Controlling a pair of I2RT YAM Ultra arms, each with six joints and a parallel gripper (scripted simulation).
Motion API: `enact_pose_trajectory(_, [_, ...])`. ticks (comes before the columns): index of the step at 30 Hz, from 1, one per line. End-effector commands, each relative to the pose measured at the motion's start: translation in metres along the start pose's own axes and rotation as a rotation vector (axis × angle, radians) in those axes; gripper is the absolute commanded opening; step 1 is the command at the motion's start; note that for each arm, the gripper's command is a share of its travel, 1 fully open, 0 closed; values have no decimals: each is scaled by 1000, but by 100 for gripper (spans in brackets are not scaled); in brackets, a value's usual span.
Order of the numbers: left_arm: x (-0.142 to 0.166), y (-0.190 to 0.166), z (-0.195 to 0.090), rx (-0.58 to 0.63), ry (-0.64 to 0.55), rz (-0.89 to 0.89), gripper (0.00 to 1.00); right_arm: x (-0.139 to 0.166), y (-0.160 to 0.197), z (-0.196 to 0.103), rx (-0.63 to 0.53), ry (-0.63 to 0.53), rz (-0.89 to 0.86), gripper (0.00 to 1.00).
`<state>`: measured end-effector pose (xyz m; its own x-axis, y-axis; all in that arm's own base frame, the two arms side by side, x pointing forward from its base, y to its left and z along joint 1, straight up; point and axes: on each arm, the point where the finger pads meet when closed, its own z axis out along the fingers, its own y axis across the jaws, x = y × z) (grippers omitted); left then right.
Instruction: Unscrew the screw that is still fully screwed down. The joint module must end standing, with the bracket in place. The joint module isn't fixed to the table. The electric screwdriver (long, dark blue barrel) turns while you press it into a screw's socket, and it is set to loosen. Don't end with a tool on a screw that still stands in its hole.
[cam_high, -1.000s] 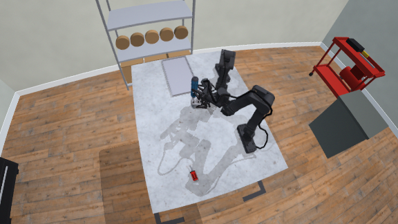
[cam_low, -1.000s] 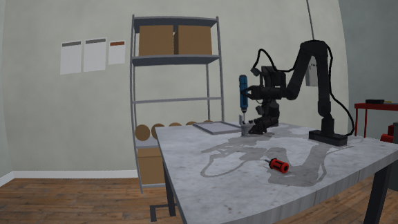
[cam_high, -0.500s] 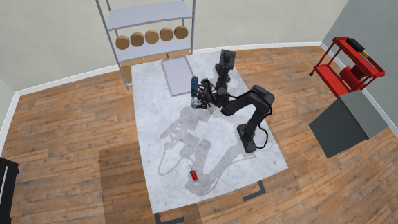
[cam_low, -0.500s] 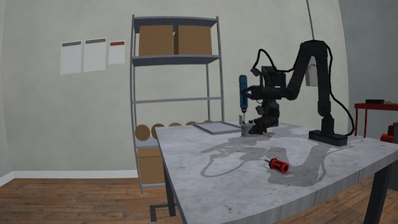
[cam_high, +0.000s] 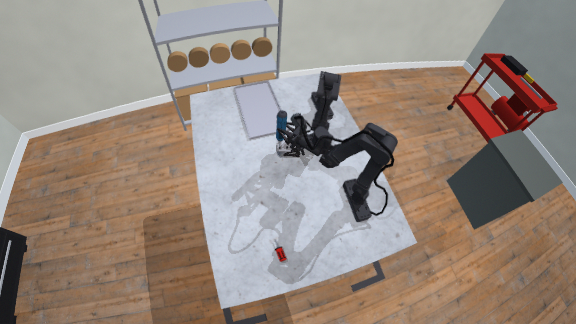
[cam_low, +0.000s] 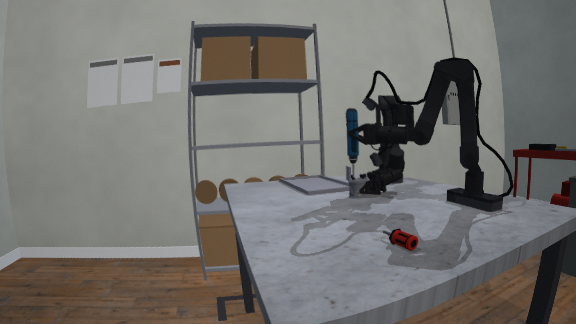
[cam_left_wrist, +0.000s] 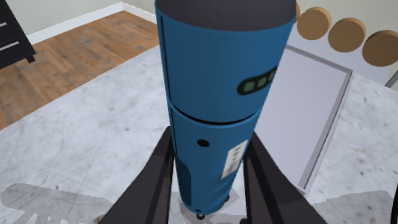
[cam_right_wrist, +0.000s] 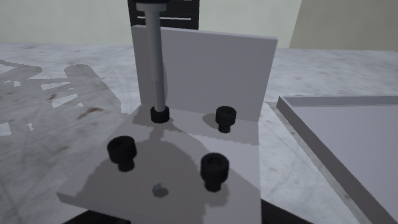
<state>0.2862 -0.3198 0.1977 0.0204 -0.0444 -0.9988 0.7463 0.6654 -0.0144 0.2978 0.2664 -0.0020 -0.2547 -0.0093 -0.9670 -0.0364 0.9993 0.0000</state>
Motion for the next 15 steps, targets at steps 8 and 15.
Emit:
enact_pose_trajectory(8, [-6,1,-1,0,-36,-2,42,-3,1,0,-1,-5,10,59])
enact_pose_trajectory(15, [-17,1,2,0,-65,-2,42,-3,1,0,-1,-5,10,59])
